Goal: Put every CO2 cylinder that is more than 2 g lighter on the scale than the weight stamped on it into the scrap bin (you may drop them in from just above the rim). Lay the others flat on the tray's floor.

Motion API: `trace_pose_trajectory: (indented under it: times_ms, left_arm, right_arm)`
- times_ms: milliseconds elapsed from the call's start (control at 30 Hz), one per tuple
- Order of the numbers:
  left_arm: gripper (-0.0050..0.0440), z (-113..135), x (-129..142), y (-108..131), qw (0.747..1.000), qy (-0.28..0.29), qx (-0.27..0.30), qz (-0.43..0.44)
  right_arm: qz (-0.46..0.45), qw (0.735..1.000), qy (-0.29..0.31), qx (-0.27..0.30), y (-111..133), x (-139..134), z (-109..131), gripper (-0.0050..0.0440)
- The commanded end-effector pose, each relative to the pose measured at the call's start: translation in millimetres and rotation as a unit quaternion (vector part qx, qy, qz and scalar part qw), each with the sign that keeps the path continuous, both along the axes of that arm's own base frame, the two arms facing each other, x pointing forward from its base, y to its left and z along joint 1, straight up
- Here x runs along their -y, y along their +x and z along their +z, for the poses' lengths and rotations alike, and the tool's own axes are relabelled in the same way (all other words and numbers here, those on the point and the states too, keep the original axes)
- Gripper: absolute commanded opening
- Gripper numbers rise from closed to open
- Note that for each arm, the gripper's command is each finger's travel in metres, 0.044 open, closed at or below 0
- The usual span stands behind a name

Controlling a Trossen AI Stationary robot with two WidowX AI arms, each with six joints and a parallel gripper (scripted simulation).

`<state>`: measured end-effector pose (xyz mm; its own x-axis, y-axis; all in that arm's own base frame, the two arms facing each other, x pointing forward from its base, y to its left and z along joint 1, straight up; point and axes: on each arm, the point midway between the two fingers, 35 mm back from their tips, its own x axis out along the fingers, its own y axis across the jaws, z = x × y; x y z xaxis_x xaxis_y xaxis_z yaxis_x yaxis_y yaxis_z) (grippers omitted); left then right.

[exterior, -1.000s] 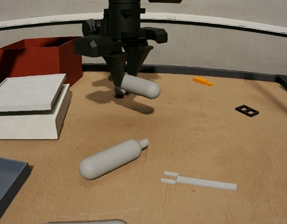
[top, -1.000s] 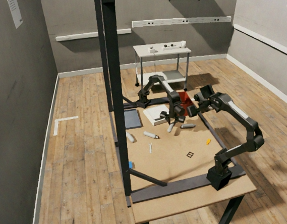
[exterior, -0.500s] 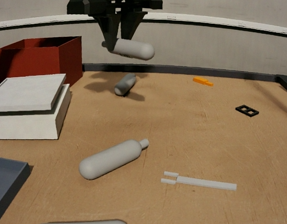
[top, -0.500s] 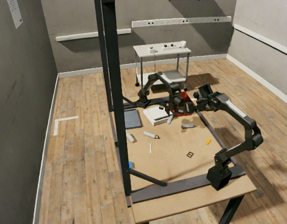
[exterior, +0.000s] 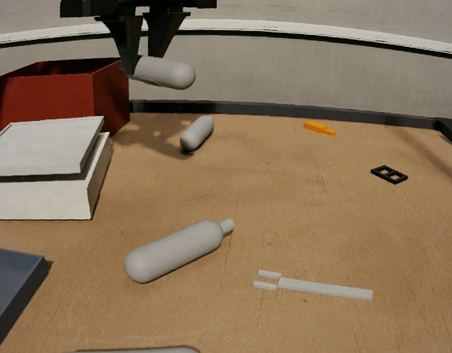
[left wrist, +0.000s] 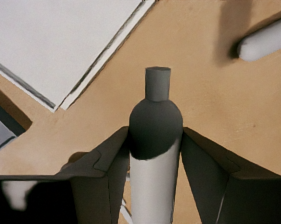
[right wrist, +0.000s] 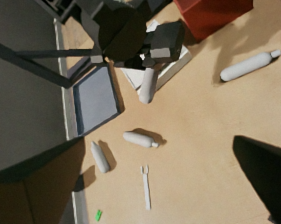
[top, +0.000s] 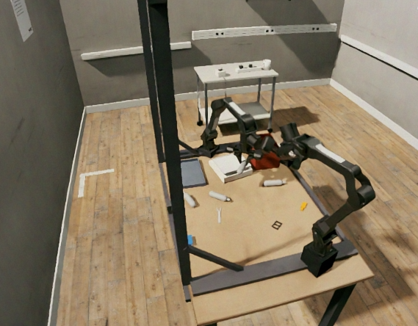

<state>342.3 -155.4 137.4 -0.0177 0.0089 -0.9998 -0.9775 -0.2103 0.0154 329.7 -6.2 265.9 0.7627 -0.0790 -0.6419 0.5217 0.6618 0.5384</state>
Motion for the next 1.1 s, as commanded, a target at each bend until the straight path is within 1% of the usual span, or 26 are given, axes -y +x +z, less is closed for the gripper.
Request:
trace_pose_trajectory:
  times_ms: [0,67,133,233,300,433,633,700,800,900,1067]
  left_arm:
    - [-0.005,16,-6,-18,1.0,-0.012,0.026,0.0]
    - [-0.005,16,-9,-25,1.0,-0.012,0.025,0.0]
    - [-0.005,16,-9,-25,1.0,-0.012,0.025,0.0]
    - [-0.005,15,-15,-40,1.0,-0.012,0.025,0.0]
    - [-0.005,14,-19,-51,1.0,-0.012,0.024,0.0]
    - [-0.005,13,-26,-68,1.0,-0.012,0.024,0.0]
    - [-0.005,12,-35,-90,1.0,-0.011,0.023,0.0]
    - [-0.005,12,-35,-90,1.0,-0.011,0.023,0.0]
    - [-0.005,11,-38,-99,1.0,-0.011,0.022,0.0]
    - [-0.005,11,-43,-109,1.0,-0.011,0.022,0.0]
    - [-0.005,10,-47,-120,1.0,-0.01,0.02,-0.001]
  right_arm:
    - [-0.064,0.995,0.076,0.022,18,3,-6,0.044]
    - [-0.09,0.99,0.108,0.029,25,4,-10,0.044]
    - [-0.09,0.99,0.108,0.029,25,4,-10,0.044]
    - [-0.138,0.975,0.17,0.042,38,6,-17,0.044]
    - [-0.174,0.959,0.217,0.052,47,8,-23,0.044]
    - [-0.229,0.926,0.291,0.067,61,12,-33,0.044]
    - [-0.304,0.861,0.397,0.087,81,17,-48,0.044]
    - [-0.304,0.861,0.397,0.087,81,17,-48,0.044]
    - [-0.338,0.823,0.447,0.096,90,20,-56,0.044]
    - [-0.376,0.769,0.506,0.106,100,24,-66,0.044]
    - [-0.423,0.686,0.581,0.116,112,30,-81,0.044]
